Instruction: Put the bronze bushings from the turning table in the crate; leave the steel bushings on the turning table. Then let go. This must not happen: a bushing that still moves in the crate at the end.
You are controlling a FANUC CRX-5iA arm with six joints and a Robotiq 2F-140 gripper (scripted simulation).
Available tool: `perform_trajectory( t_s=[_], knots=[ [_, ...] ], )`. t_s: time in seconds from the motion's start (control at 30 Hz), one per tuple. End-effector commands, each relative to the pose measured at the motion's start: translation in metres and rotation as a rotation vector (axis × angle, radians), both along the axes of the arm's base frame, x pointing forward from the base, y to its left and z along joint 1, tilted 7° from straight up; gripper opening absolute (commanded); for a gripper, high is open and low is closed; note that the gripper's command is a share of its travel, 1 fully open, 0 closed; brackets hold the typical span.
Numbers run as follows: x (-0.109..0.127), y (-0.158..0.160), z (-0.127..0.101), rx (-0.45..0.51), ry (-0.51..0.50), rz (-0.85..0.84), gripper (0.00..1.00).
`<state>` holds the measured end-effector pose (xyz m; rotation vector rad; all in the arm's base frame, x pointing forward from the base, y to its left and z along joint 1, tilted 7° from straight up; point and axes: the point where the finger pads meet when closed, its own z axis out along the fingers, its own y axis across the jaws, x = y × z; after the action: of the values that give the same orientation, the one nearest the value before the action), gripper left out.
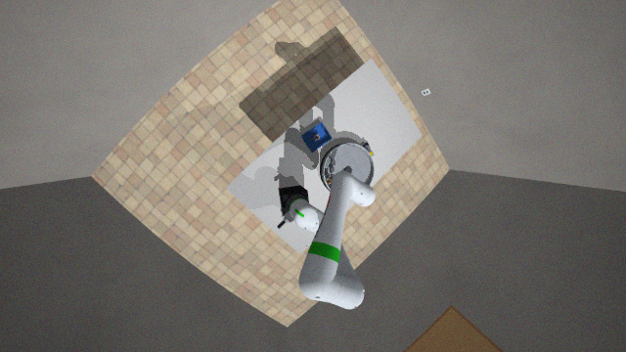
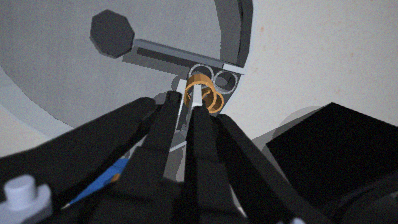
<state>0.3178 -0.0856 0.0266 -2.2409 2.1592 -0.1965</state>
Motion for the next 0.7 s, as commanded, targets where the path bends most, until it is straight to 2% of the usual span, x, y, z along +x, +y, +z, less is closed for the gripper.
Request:
perform_trajectory(
  t_s=[0.0, 0.17, 0.33, 0.4, 0.67],
  knots=[
    [0.003, 0.013, -0.001, 0.0, 0.0, -0.001, 0.0],
    [0.009, 0.042, -0.002, 0.0, 0.0, -0.001, 0.0],
    [0.018, 0.084, -0.004, 0.0, 0.0, -0.001, 0.0],
    [0.018, 0.084, -0.004, 0.0, 0.0, -0.001, 0.0],
    [0.037, 0.179, -0.009, 0.0, 0.0, -0.001, 0.0]
  ],
)
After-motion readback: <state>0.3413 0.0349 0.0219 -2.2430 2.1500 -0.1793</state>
